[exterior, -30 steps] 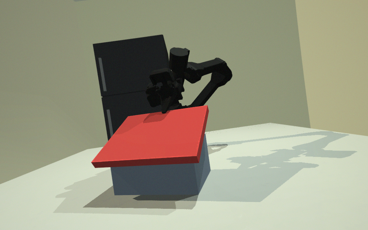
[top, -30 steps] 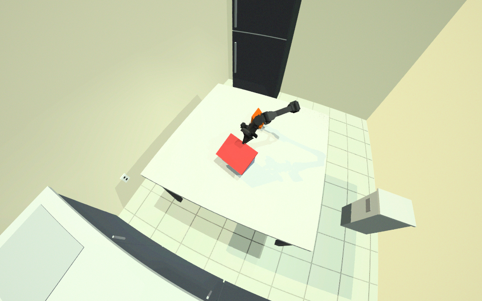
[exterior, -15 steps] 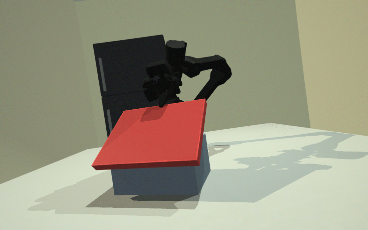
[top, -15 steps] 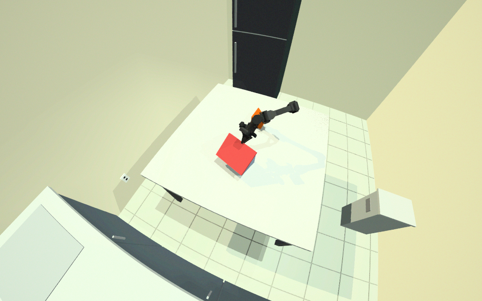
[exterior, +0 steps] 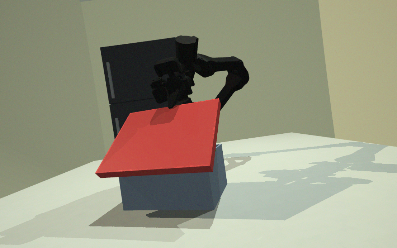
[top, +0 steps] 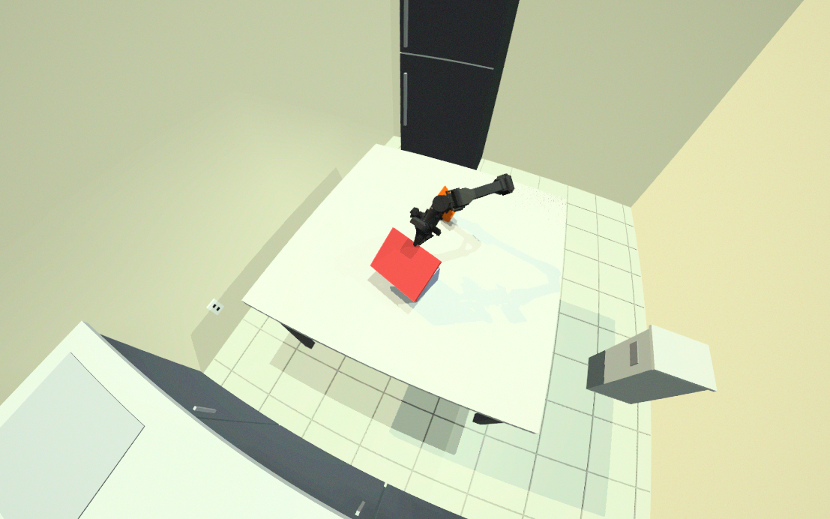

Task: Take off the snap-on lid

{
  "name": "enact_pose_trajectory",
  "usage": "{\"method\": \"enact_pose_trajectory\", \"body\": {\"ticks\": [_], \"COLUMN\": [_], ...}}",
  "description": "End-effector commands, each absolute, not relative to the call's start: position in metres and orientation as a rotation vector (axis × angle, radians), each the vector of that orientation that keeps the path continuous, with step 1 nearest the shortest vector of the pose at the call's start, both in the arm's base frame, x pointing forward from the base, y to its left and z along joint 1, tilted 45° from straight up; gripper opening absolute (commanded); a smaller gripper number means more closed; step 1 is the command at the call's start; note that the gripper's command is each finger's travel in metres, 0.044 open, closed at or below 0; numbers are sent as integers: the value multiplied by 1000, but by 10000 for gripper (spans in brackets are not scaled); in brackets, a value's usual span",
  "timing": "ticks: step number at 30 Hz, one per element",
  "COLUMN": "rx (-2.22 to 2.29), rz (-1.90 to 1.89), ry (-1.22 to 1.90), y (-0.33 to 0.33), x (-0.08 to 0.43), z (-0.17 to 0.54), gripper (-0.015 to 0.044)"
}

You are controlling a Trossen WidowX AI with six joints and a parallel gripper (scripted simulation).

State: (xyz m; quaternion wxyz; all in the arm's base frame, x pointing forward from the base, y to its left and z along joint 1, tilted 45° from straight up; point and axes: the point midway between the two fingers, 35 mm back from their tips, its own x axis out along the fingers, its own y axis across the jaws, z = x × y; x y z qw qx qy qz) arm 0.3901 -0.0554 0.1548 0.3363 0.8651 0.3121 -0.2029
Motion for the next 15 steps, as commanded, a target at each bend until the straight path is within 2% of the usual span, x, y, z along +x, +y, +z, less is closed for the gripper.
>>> {"method": "enact_pose_trajectory", "body": {"ticks": [1,15], "rx": [2252,2251], "rz": [-521,-522], "ry": [805,805], "y": [-62,-74], "x": [391,392], "z": [161,174], "gripper": [0,0]}}
